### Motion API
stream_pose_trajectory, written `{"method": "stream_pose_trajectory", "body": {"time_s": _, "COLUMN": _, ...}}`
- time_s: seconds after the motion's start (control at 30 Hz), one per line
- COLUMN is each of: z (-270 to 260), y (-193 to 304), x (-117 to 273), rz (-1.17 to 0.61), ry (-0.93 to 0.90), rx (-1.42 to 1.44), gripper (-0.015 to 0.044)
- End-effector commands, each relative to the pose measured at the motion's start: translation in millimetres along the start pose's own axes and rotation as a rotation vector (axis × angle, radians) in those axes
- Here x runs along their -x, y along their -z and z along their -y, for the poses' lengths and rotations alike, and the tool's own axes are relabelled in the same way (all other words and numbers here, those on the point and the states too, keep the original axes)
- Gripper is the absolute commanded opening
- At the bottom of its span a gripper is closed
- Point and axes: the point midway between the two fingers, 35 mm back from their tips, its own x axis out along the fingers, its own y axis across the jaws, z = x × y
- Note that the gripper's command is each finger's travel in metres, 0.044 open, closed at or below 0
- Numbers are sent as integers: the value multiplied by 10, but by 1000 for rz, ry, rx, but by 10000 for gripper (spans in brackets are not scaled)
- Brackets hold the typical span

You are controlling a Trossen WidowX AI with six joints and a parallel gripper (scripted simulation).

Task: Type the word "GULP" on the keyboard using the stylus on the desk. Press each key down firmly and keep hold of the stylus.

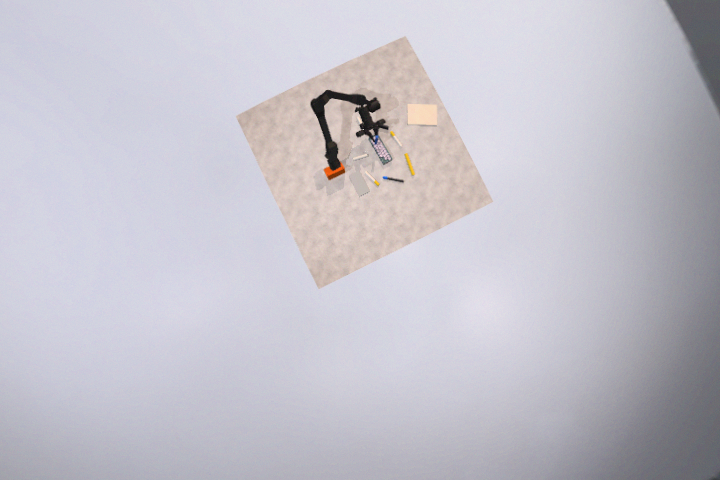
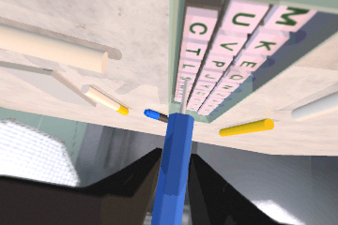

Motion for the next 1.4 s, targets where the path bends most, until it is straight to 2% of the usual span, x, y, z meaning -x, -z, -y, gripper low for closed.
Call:
{"method": "stream_pose_trajectory", "body": {"time_s": 0.0, "z": 2, "y": -17, "x": -9, "rz": 0, "ry": 1, "rx": -3, "gripper": 81}}
{"method": "stream_pose_trajectory", "body": {"time_s": 1.37, "z": 2, "y": -127, "x": -72, "rz": 1, "ry": 1, "rx": -3, "gripper": 81}}
